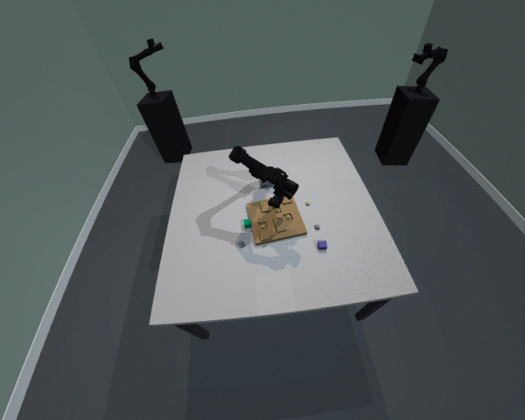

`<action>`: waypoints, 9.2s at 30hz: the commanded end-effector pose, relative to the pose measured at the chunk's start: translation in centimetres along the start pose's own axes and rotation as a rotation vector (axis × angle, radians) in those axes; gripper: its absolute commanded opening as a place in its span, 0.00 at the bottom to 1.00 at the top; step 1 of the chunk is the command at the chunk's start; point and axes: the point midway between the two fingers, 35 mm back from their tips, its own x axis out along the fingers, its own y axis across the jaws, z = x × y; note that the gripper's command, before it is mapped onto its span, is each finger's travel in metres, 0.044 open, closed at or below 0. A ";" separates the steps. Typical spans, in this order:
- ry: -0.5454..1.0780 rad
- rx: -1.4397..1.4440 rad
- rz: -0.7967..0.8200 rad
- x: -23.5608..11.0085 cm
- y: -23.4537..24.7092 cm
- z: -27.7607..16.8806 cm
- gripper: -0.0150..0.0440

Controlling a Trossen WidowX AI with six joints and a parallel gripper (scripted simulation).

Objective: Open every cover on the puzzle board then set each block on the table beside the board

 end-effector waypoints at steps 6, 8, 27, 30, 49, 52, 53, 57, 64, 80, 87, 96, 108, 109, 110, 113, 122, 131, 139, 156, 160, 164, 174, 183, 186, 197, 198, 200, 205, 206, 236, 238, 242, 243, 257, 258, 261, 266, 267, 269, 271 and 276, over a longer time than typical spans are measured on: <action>0.004 -0.053 -0.004 0.7 -0.4 -0.9 0.25; 0.003 -0.053 -0.004 1.3 -0.4 -0.9 0.25; 0.005 -0.052 -0.005 5.5 -0.5 -1.2 0.25; 0.005 -0.052 -0.005 5.8 -0.5 -1.3 0.25; 0.006 -0.052 -0.005 6.5 -0.5 -1.5 0.25; 0.006 -0.052 -0.006 6.6 -0.7 -1.7 0.25; 0.006 -0.052 -0.006 6.6 -0.8 -1.9 0.25; 0.006 -0.052 -0.006 6.7 -1.0 -2.2 0.25; 0.006 -0.054 -0.006 6.7 -0.9 -2.3 0.25; 0.009 -0.974 -0.002 6.7 -0.9 -2.3 0.25; 0.009 -1.585 0.001 6.7 -0.9 -2.3 0.25; 0.010 -1.624 0.001 6.7 -0.9 -2.3 0.25; 0.006 -1.519 -0.002 5.8 -0.9 -1.9 0.25; 0.006 -1.542 -0.002 5.6 -0.9 -1.9 0.25; 0.007 -1.566 -0.001 5.5 -0.9 -1.9 0.25; 0.011 -1.522 0.002 5.6 -0.8 -2.0 0.34; 0.007 -1.610 0.001 1.0 -0.8 -1.9 0.50; 0.006 -1.624 0.001 0.4 -0.8 -1.9 0.50; 0.007 -1.624 0.000 2.3 -0.8 -1.9 0.50; 0.008 -1.624 0.001 3.8 -0.8 -2.0 0.50; 0.008 -1.624 0.001 3.8 -0.8 -2.0 0.50; 0.008 -1.624 0.001 3.8 -0.8 -2.0 0.50; 0.008 -1.624 0.001 3.8 -0.8 -2.0 0.50; 0.008 -1.624 0.001 4.1 -0.8 -2.0 0.50; 0.008 -1.624 0.001 4.4 -0.8 -2.0 0.50; 0.009 -1.624 0.001 5.4 -0.8 -2.0 0.50; 0.009 -1.624 0.001 5.5 -0.8 -2.0 0.50; 0.009 -1.624 0.001 5.7 -0.8 -2.0 0.50; 0.009 -1.624 0.001 6.1 -0.8 -2.1 0.50; 0.009 -1.624 0.001 6.1 -0.8 -2.1 0.50; 0.003 -1.613 -0.008 6.8 -1.0 -1.9 0.45; 0.003 -1.613 -0.008 6.8 -1.0 -1.9 0.43; 0.003 -1.613 -0.008 6.8 -1.0 -1.9 0.39; 0.003 -1.613 -0.008 6.8 -1.0 -1.9 0.39; 0.003 -1.616 -0.006 5.5 -1.0 -1.8 0.39; 0.003 -1.617 -0.006 5.4 -1.0 -1.8 0.39; 0.003 -1.617 -0.005 5.0 -1.0 -1.8 0.39; 0.004 -1.619 -0.004 4.4 -0.9 -1.8 0.39; 0.004 -1.619 -0.004 4.2 -0.9 -1.8 0.39; 0.004 -1.620 -0.003 4.0 -0.9 -1.8 0.39; 0.005 -1.621 -0.003 3.7 -0.9 -1.7 0.39; 0.006 -1.622 -0.001 3.1 -0.9 -1.8 0.39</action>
